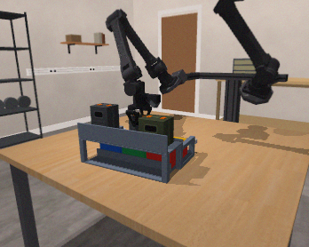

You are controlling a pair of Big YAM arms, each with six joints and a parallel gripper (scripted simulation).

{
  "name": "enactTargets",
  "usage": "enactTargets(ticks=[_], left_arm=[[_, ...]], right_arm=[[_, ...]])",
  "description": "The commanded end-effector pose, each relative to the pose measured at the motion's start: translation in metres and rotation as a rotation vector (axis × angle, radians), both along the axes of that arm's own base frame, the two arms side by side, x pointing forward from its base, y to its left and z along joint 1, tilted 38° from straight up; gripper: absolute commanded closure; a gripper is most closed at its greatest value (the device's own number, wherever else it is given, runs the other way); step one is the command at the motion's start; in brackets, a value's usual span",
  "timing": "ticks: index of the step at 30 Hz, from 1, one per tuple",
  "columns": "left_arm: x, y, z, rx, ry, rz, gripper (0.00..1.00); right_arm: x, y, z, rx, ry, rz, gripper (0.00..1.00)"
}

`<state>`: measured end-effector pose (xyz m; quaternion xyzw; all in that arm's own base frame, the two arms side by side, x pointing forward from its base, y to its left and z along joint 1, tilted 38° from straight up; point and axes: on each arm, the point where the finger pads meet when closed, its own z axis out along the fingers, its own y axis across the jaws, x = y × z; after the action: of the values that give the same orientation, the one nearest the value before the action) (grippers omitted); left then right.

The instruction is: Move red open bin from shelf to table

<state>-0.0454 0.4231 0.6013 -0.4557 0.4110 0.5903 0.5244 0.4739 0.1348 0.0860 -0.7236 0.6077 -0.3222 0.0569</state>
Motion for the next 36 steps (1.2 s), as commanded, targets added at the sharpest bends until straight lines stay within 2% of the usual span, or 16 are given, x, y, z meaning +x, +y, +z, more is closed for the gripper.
enactTargets(ticks=[1,22,29,36], left_arm=[[-0.003,-0.014,0.037,0.052,-0.001,0.006,0.00],[-0.003,-0.014,0.037,0.052,-0.001,0.006,0.00],[-0.003,-0.014,0.037,0.052,-0.001,0.006,0.00],[-0.003,-0.014,0.037,0.052,-0.001,0.006,0.00]], right_arm=[[0.002,0.011,0.015,0.018,-0.040,0.023,0.00],[-0.002,0.012,0.017,0.016,-0.029,0.013,0.00],[-0.004,0.017,0.030,0.021,-0.039,0.012,0.00],[-0.013,0.027,0.056,0.030,-0.052,0.012,0.00]])
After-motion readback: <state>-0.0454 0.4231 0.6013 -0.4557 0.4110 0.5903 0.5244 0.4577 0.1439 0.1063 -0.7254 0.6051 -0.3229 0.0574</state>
